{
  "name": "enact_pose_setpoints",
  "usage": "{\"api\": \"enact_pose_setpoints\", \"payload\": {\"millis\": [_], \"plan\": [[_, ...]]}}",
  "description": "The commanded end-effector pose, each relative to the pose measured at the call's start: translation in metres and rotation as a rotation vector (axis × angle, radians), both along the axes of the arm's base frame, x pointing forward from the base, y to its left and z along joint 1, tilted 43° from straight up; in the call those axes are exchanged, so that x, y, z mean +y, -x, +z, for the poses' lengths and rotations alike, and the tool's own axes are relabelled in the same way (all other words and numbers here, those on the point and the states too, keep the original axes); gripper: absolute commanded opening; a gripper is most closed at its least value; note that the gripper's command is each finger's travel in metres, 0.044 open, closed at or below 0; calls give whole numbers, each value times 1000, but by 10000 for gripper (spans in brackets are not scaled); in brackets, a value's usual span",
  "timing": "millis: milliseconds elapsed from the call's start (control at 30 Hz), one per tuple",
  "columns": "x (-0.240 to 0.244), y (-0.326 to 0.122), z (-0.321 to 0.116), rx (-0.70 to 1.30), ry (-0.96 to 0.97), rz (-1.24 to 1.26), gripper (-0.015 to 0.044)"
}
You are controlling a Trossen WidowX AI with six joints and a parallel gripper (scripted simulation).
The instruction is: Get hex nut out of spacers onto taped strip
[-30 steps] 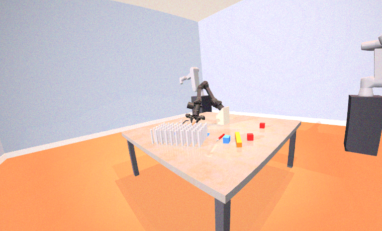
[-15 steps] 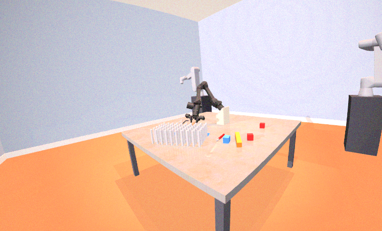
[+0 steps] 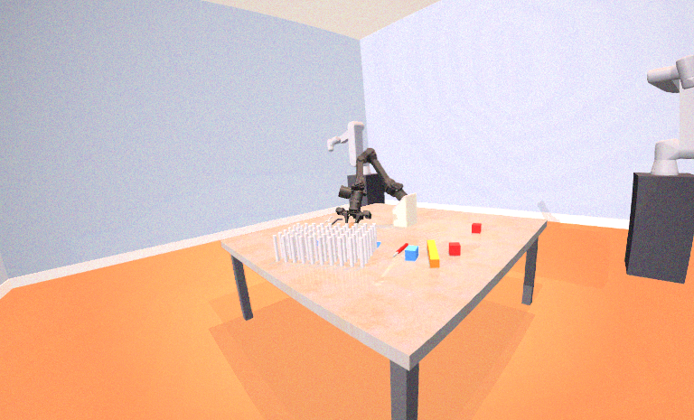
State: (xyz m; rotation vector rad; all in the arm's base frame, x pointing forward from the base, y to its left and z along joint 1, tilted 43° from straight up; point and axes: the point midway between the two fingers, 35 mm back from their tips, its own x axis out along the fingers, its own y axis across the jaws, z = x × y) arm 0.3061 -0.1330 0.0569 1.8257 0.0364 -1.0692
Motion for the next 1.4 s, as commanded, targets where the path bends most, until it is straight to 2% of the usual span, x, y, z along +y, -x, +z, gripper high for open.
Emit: {"api": "enact_pose_setpoints", "payload": {"millis": [0,1367], "plan": [[1,-5,2,-10,0,1,0],[11,-27,-4,-11,-2,1,0]]}}
